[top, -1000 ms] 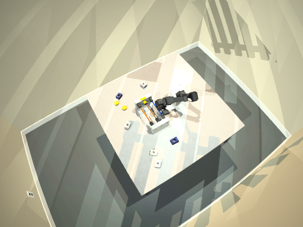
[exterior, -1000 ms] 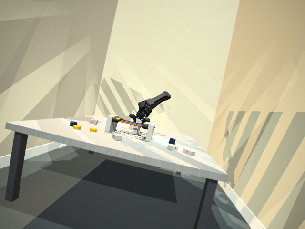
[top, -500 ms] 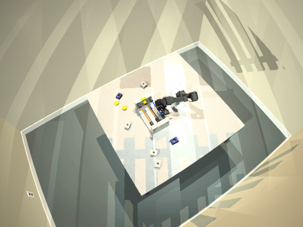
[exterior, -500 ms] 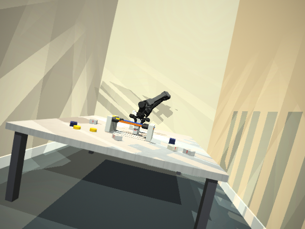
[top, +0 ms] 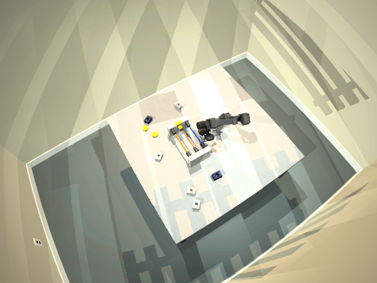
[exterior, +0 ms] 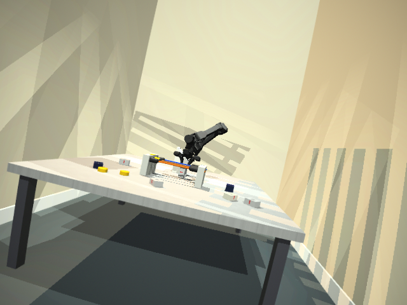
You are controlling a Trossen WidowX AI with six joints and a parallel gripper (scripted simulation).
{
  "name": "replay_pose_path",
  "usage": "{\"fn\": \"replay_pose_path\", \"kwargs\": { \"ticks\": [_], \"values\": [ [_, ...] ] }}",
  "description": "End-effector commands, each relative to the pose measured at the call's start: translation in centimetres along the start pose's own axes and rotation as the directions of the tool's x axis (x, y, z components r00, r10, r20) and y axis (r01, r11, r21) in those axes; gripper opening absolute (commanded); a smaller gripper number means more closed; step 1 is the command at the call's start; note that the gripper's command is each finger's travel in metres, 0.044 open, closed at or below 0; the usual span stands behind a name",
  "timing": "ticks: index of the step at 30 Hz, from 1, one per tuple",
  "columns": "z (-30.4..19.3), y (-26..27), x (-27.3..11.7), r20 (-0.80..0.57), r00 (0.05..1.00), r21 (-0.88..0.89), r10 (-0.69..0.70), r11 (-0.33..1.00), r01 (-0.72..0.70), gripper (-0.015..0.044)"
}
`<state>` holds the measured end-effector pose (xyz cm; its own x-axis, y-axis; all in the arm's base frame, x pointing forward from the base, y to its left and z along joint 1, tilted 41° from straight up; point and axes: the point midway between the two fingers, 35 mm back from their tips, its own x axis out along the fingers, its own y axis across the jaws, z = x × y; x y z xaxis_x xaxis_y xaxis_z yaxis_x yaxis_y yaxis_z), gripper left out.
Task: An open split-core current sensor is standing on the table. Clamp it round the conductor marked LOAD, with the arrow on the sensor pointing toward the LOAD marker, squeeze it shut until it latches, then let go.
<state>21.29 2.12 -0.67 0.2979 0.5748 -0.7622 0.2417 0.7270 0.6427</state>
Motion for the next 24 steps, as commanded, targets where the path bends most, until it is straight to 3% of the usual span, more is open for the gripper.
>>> {"fn": "replay_pose_path", "kwargs": {
  "ticks": [1,8,20,24],
  "values": [
    [-1.5,-0.1,-0.4,0.002,1.000,-0.006,0.002,1.000,-0.002,0.0000],
    [-2.6,-0.3,-0.5,0.001,1.000,-0.005,0.003,1.000,-0.003,0.0000],
    [-2.6,-0.4,-0.4,-0.004,1.000,0.005,-0.002,1.000,0.002,0.0315],
    [-2.5,-0.4,-0.6,-0.004,1.000,0.004,-0.003,1.000,0.003,0.0329]
  ]
}}
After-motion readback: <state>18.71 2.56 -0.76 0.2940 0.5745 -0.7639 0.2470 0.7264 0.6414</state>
